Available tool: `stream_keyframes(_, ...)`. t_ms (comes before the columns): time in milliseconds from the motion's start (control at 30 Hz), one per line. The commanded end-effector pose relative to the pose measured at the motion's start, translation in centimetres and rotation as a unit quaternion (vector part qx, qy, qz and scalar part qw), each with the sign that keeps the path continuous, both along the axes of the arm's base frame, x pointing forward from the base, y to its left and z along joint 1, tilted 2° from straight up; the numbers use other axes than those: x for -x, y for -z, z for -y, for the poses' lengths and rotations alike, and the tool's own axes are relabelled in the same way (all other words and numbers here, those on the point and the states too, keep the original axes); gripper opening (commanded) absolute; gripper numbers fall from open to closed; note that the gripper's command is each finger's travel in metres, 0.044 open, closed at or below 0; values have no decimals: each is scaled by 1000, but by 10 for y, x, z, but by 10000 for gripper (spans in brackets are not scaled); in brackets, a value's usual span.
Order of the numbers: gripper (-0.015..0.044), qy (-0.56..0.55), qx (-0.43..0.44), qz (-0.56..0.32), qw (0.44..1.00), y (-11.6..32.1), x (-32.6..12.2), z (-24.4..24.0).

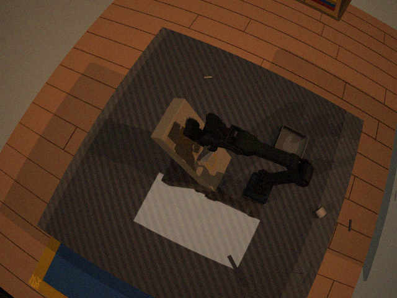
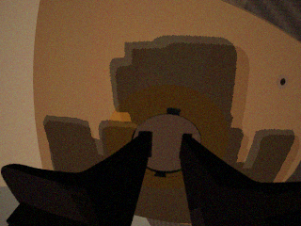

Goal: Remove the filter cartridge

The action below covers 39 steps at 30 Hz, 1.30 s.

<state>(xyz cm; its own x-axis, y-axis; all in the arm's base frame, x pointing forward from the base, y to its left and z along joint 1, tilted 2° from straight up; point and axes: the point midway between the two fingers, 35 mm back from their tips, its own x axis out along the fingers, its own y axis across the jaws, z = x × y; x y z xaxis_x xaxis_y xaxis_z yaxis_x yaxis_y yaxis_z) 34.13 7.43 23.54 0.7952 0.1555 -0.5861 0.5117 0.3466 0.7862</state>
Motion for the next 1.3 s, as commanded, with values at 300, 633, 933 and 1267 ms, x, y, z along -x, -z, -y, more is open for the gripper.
stream_keyframes(300, 105, -1, -2, -1, 1000, 4, -5, -2)
stream_keyframes(633, 105, -1, -2, -1, 1000, 4, -6, -2)
stream_keyframes(933, 52, 0, 0, 0, 1000, 1, -1, 0)
stream_keyframes(1267, 0, -42, 55, 10, 998, 4, -5, -1)
